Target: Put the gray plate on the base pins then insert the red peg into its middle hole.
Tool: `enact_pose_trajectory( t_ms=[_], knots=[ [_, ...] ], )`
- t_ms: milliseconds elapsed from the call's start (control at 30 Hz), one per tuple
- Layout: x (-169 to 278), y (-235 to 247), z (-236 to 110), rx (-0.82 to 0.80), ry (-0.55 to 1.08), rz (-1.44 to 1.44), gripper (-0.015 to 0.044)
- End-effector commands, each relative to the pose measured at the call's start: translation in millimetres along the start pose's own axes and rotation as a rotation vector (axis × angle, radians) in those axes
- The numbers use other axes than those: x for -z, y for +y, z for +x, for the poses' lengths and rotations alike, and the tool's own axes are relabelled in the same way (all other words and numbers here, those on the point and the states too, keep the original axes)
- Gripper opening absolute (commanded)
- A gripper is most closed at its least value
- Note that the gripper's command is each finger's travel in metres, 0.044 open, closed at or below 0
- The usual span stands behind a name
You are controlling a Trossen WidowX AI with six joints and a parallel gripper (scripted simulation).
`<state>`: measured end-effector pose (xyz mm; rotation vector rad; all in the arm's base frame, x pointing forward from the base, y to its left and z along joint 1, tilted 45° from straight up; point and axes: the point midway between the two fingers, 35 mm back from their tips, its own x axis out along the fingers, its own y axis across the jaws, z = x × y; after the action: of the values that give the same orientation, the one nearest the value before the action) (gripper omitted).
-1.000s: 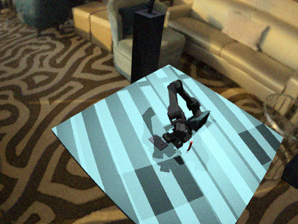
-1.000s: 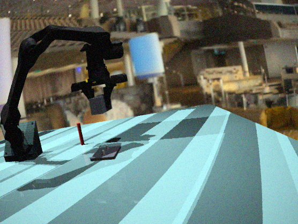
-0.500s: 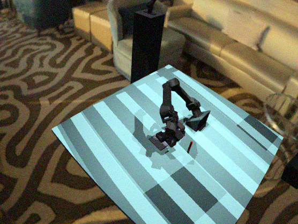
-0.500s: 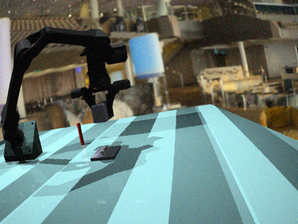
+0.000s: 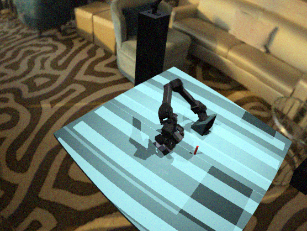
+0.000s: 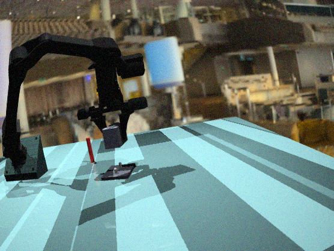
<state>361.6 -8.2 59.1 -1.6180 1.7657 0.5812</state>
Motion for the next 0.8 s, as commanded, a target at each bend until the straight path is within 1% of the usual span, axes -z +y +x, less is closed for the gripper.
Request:
enact_pose_trajectory(
  t_ms=[0, 233, 767],
  knots=[
    [14.8, 0.0, 6.7, 0.002, 0.010, -0.015, 0.0000],
    [33.5, 0.1, 15.4, 0.002, 0.021, -0.034, 0.0000],
    [34.2, 0.2, 15.7, 0.002, 0.021, -0.035, 0.0000]
  ],
)
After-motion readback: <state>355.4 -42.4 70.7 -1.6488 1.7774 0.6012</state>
